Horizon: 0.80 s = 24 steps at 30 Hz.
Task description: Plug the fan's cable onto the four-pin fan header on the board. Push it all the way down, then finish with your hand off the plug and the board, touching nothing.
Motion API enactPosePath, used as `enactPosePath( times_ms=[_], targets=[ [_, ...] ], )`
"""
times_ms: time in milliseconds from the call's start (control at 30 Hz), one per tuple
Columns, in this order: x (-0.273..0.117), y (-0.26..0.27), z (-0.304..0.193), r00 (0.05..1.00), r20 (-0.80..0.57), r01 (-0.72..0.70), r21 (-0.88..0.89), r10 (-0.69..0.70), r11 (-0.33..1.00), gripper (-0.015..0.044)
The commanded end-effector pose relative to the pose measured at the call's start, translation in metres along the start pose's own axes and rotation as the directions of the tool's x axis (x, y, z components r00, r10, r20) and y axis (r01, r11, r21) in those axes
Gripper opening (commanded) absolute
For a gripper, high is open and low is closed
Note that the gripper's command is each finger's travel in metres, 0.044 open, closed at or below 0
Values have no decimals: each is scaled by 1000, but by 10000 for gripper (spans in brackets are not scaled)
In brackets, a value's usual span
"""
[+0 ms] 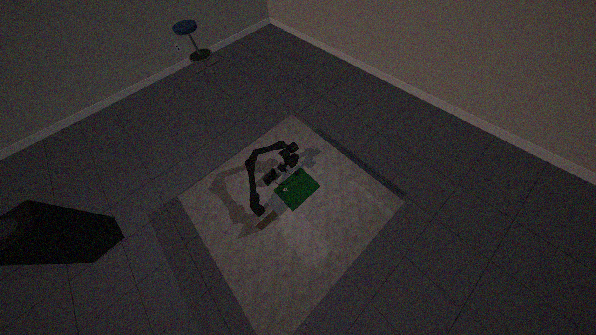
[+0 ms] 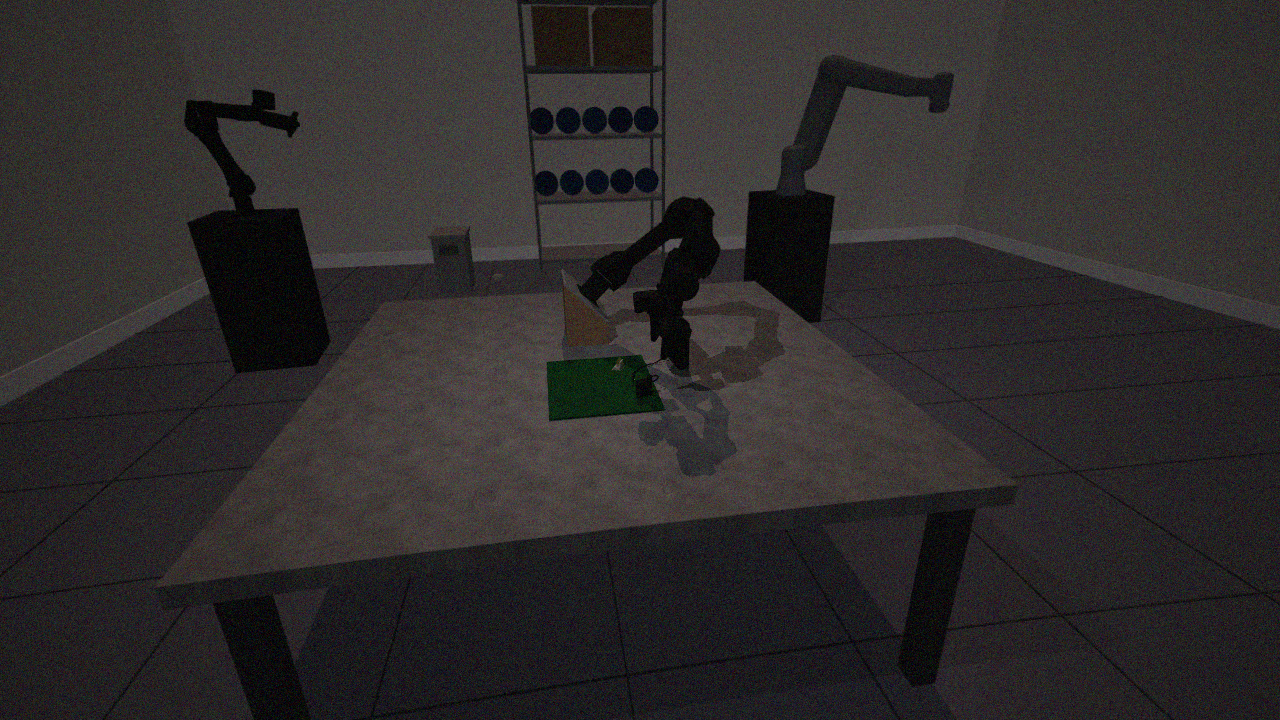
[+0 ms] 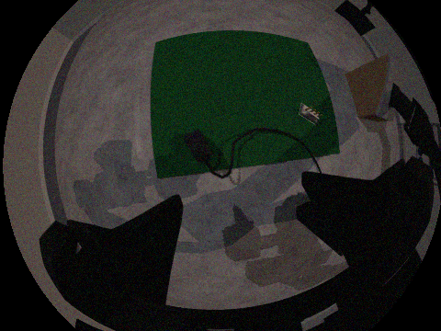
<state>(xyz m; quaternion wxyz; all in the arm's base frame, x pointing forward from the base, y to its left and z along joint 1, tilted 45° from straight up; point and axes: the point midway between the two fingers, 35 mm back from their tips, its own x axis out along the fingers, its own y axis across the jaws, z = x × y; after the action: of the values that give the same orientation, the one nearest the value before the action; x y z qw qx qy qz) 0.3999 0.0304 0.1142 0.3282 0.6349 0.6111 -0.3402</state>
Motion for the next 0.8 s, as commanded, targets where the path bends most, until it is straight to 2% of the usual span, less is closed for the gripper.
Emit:
enactPosePath(
  times_ms=[0,200,267,400,600,767],
  targets=[
    [-12,3,0,995,-92,-35,-5,35,999,440],
    [-27,7,0,977,-196,-83,-5,80,997,440],
    [-20,5,0,987,-151,-60,-1,59,998,440],
    [-21,6,2,987,-152,-62,-9,60,998,440],
    [-52,23,58,979,-189,-130,-279,79,951,440],
    [-56,24,65,977,-194,-141,-312,82,940,440]
  ],
)
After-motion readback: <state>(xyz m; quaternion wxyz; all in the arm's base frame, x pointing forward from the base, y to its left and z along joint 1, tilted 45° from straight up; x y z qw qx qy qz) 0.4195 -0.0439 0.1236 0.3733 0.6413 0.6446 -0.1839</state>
